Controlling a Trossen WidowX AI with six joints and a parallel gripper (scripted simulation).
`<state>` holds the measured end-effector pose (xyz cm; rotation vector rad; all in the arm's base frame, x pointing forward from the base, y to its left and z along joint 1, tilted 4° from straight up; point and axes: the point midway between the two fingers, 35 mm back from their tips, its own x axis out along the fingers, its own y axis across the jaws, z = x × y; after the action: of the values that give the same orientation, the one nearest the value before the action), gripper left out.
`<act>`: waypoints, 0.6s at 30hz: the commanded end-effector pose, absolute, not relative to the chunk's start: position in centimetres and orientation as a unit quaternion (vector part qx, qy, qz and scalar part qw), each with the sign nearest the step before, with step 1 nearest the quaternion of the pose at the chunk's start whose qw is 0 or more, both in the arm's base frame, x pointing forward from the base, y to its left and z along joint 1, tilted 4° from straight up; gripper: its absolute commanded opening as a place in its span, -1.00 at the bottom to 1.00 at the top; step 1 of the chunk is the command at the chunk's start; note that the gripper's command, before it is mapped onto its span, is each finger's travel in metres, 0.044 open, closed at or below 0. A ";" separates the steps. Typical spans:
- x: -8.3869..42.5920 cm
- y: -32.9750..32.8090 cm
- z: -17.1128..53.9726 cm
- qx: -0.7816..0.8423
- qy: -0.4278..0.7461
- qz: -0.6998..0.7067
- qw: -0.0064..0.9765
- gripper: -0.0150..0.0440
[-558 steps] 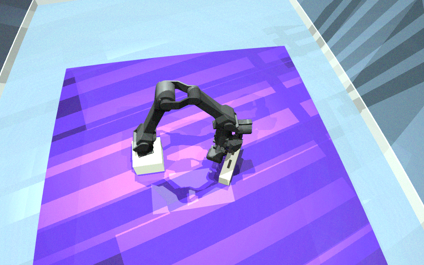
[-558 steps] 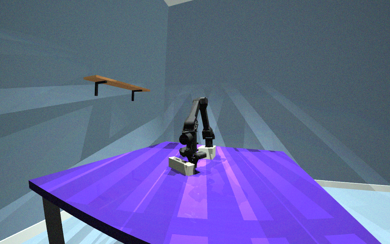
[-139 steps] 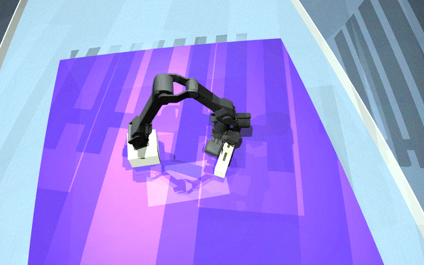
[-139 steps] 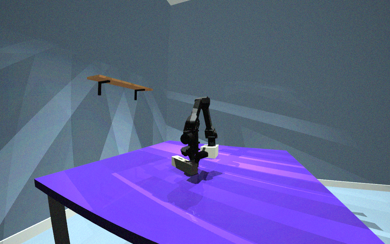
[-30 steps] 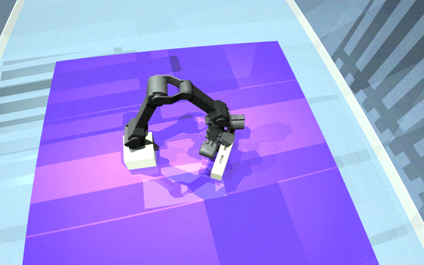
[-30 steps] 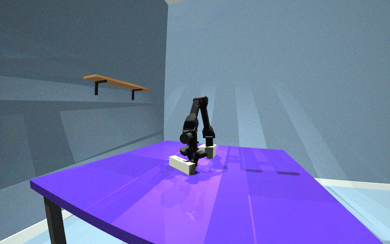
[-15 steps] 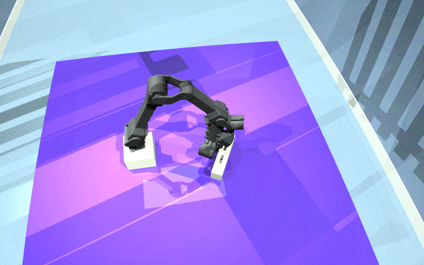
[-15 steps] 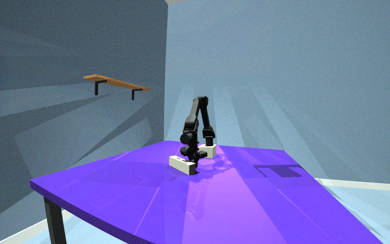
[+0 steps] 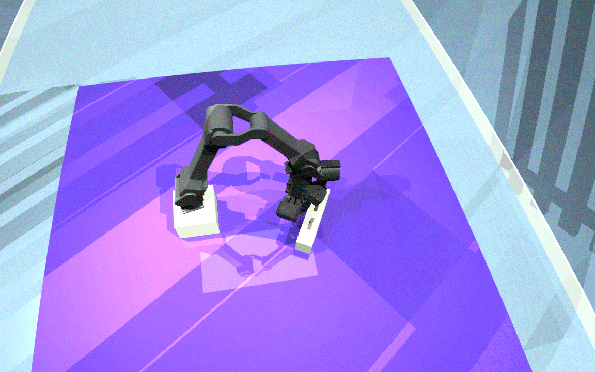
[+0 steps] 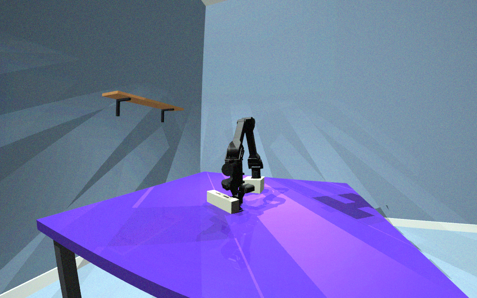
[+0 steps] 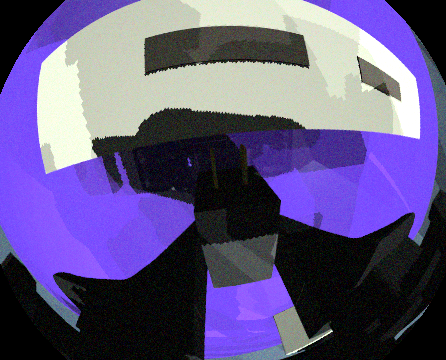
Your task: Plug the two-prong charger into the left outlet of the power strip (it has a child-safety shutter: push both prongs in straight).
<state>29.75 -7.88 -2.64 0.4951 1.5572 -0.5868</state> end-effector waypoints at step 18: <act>29.9 -7.9 -2.2 0.221 0.681 -0.258 0.649 -0.49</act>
<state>29.67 -7.83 -2.51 0.4953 1.5542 -0.5866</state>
